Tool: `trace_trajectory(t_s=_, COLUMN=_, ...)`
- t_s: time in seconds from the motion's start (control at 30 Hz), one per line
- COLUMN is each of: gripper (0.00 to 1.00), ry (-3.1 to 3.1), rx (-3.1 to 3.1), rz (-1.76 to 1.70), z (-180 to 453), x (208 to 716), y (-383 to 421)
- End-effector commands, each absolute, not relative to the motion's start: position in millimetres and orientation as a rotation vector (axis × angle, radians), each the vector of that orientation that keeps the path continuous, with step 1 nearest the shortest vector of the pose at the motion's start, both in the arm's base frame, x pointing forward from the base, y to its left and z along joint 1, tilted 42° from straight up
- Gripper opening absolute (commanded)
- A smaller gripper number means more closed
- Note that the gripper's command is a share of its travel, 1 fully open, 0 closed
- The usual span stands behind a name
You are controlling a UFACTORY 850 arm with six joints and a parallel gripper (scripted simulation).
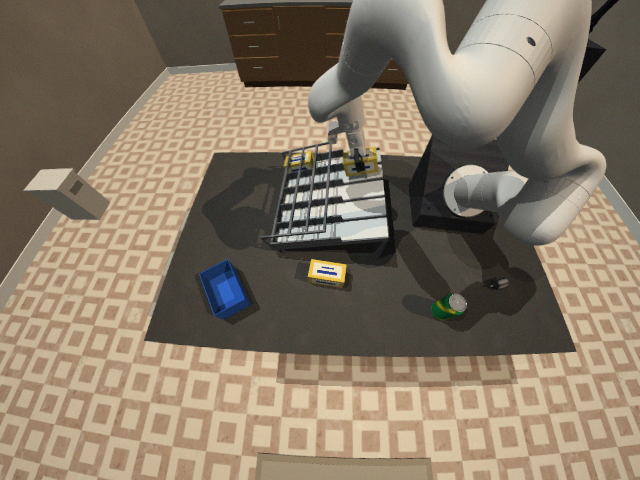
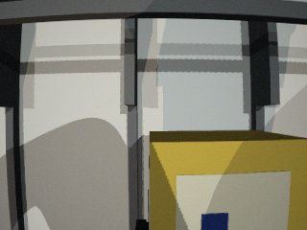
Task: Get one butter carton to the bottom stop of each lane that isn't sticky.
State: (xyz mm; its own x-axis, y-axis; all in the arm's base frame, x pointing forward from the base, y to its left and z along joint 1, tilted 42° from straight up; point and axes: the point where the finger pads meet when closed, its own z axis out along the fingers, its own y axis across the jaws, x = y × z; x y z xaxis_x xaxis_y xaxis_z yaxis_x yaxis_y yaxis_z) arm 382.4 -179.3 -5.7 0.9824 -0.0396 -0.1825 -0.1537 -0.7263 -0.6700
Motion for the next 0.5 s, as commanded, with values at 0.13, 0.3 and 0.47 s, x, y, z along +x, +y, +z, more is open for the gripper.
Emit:
trace_trajectory(t_s=0.13, gripper=0.00, ry=0.134, rx=-2.381, rz=0.198, z=-7.6, x=381.9, y=-178.7)
trace_trajectory(t_s=0.3, gripper=0.00, ry=0.134, rx=-2.381, rz=0.198, z=-7.6, x=381.9, y=-178.7)
trace_trajectory(t_s=0.47, gripper=0.00, ry=0.134, rx=-2.381, rz=0.198, z=-7.6, x=381.9, y=-178.7)
